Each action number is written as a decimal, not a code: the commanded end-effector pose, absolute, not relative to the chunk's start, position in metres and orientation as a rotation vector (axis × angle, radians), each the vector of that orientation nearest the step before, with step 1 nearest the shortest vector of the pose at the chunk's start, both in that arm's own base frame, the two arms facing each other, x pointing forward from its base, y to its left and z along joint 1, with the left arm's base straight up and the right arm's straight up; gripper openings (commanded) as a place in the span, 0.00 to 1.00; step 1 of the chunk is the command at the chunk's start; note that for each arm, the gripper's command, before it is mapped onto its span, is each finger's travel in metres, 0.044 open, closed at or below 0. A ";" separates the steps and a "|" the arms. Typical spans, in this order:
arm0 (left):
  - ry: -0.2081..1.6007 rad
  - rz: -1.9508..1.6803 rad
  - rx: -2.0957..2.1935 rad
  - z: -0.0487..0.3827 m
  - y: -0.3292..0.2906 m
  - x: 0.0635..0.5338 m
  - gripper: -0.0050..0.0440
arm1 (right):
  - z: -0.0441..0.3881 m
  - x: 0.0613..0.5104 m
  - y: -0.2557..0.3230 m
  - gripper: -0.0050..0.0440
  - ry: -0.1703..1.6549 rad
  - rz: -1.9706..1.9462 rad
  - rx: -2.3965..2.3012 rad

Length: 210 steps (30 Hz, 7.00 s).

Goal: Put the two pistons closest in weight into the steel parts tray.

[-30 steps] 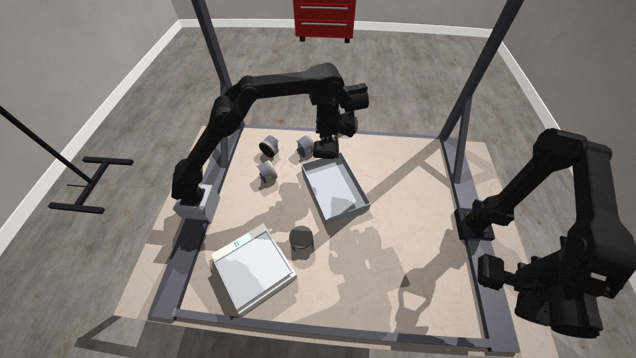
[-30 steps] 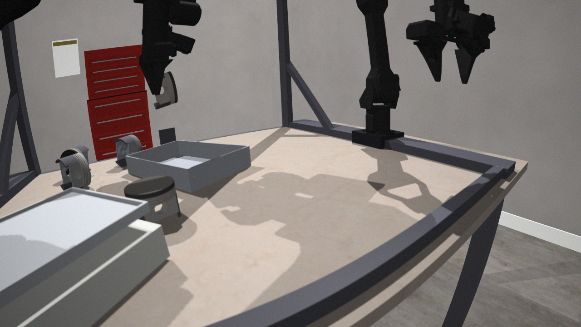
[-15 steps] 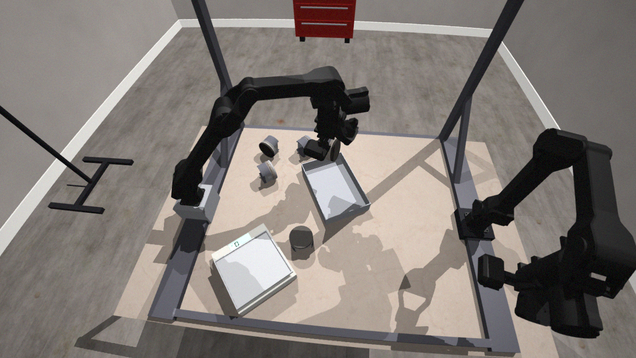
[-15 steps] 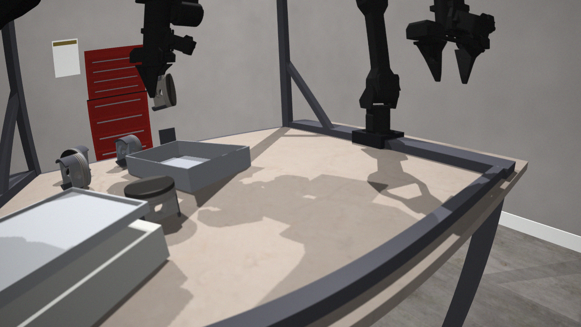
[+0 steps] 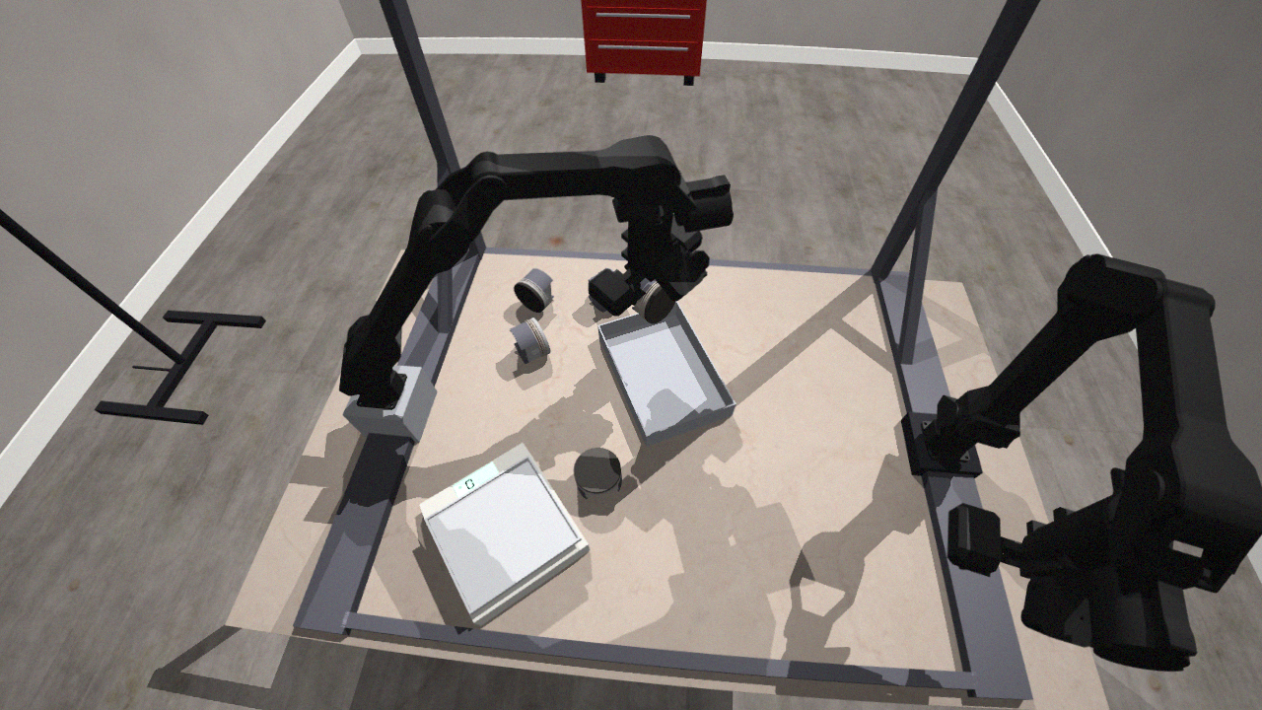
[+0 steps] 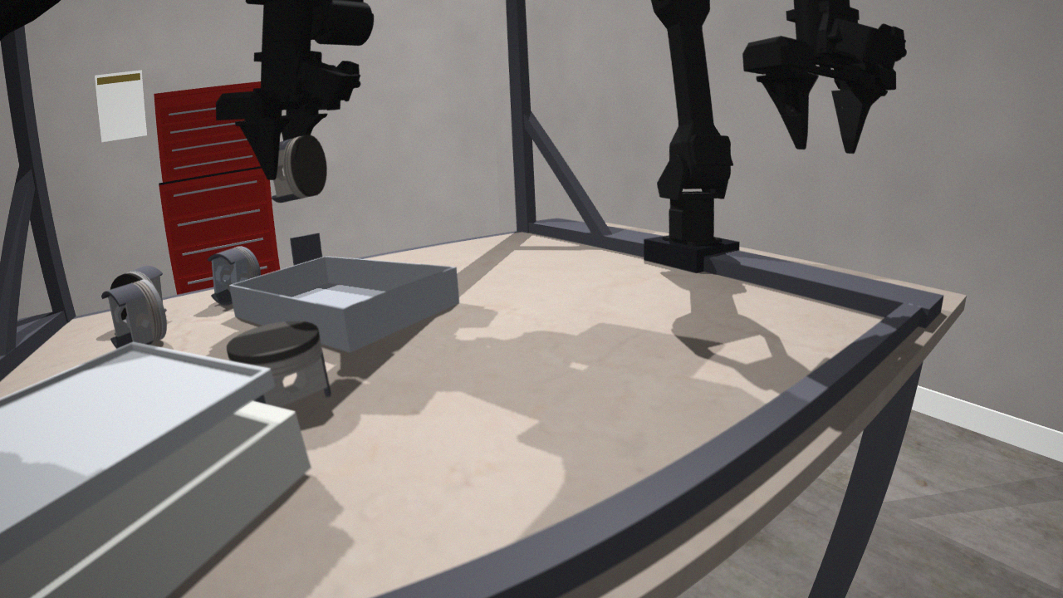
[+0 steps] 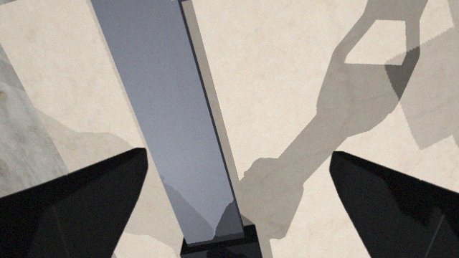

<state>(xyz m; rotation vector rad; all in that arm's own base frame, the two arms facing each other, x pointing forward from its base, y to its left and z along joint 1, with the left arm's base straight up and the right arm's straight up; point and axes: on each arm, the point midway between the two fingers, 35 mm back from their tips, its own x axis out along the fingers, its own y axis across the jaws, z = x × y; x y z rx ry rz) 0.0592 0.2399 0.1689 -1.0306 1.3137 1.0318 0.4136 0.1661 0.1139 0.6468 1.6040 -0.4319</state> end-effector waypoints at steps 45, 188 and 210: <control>1.300 1.037 -1.019 0.174 0.244 0.060 0.92 | 0.095 0.416 0.172 0.43 1.445 -0.728 1.121; 1.300 1.037 -1.019 0.174 0.244 0.060 0.92 | 0.004 0.423 0.183 0.62 1.443 -0.723 1.124; 1.300 1.037 -1.019 0.174 0.244 0.060 0.92 | 0.004 0.423 0.183 0.62 1.443 -0.723 1.124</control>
